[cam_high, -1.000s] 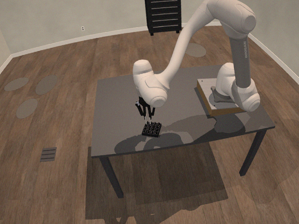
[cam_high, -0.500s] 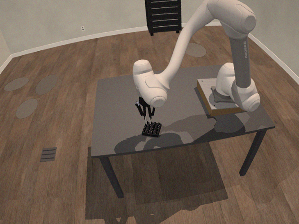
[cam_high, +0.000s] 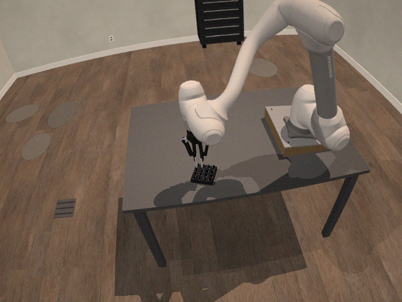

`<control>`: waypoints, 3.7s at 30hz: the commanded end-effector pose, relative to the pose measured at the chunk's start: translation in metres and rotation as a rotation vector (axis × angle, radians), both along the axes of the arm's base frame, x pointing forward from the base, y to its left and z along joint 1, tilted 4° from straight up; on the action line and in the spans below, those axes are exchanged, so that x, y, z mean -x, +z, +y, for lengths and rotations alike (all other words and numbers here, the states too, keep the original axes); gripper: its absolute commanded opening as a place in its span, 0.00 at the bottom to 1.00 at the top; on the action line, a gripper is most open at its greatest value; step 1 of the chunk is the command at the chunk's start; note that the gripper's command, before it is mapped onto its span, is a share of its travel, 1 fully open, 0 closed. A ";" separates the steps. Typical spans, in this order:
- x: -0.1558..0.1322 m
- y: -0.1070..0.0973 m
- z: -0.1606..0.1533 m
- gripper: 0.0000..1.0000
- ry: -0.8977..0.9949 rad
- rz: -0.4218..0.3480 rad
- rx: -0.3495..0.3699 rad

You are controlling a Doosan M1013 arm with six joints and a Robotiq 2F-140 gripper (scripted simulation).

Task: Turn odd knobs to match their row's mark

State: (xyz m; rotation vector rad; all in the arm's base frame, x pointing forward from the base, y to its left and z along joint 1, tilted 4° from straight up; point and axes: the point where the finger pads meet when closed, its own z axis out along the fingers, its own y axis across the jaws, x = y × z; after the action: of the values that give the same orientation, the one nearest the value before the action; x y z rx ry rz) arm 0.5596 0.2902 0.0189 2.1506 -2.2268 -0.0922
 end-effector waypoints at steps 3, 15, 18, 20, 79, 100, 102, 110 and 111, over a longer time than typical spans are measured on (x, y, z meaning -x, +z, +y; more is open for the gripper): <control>0.000 -0.001 0.000 0.12 0.000 0.000 0.000; 0.001 -0.011 0.000 0.12 0.000 0.000 -0.001; 0.001 -0.013 0.000 0.12 0.000 0.000 -0.001; 0.001 -0.016 0.000 0.12 0.000 0.000 -0.001; 0.003 -0.043 0.000 0.12 0.000 0.000 -0.001; 0.003 -0.044 0.000 0.12 0.000 0.000 -0.001; 0.003 -0.045 0.000 0.12 0.000 0.000 -0.001; 0.004 -0.051 0.000 0.12 0.000 0.000 -0.001; 0.004 -0.052 0.000 0.12 0.000 0.000 -0.001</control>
State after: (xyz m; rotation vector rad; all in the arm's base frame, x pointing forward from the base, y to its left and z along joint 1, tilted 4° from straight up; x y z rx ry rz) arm 0.5561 0.2903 -0.0315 2.1510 -2.2264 -0.0928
